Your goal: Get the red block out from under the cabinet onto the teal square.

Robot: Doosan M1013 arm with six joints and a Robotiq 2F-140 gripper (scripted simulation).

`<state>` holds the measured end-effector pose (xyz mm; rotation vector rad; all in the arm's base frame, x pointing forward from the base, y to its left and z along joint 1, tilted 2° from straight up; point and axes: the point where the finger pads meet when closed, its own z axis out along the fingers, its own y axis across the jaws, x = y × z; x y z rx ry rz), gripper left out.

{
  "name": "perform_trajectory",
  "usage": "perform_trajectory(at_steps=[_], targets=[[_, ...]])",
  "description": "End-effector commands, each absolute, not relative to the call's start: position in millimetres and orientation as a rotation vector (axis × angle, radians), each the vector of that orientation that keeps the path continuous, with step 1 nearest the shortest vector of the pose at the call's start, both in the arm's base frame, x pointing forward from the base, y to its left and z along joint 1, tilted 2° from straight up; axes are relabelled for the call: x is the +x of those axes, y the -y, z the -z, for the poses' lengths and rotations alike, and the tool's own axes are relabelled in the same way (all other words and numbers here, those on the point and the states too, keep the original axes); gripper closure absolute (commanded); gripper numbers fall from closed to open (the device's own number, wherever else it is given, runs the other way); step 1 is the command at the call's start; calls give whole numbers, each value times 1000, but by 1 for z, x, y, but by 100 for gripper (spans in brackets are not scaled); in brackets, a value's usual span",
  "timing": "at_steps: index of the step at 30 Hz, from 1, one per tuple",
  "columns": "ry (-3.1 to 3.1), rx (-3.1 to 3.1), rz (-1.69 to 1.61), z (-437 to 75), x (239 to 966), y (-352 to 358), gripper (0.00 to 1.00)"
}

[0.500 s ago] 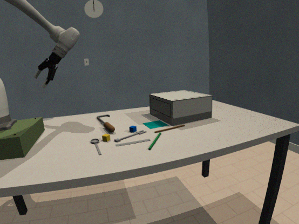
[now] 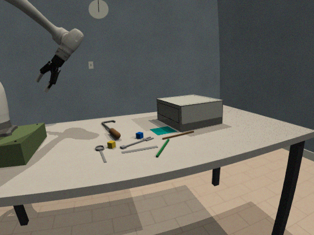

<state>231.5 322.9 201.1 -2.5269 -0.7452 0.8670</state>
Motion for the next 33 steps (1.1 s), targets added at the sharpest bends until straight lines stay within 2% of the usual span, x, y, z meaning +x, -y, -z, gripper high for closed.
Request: perform_trajectory(at_steps=[1,2,3,7,11,17,19,20,24,33], targets=[[745,-2527,-867,-201,231,-323,0],[745,-2527,-867,-201,231,-323,0],[746,-2527,-866,-201,232,-323,100],[788,-2521,-801,-194,254,-312,100],[947,-2507,-584,-174,317,-274,100],[1075,-2499,-438,-156,381,-223,100],[1075,-2499,-438,-156,381,-223,100],[1149,-2496,-364,-148,409,-195,100],[1229,-2493,-293,-141,435,-164,100],[1569,-2470,-78,-123,508,-43,100]])
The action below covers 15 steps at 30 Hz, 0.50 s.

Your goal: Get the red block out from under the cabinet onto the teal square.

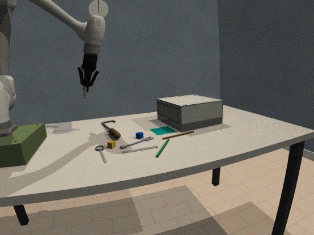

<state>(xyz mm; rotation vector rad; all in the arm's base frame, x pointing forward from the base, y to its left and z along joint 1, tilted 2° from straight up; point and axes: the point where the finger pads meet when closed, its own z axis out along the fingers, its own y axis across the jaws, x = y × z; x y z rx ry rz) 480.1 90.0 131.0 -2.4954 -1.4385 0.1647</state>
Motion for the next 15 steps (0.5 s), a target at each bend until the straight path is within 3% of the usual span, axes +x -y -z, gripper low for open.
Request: perform_trajectory(at_steps=[1,3,4,15], targets=[[1569,-2470,-78,-121,515,-30,100],[1569,-2470,-78,-121,515,-30,100],[1648,-2462,-47,-117,531,8,100],[1947,-2412,13,-110,564,135,100]])
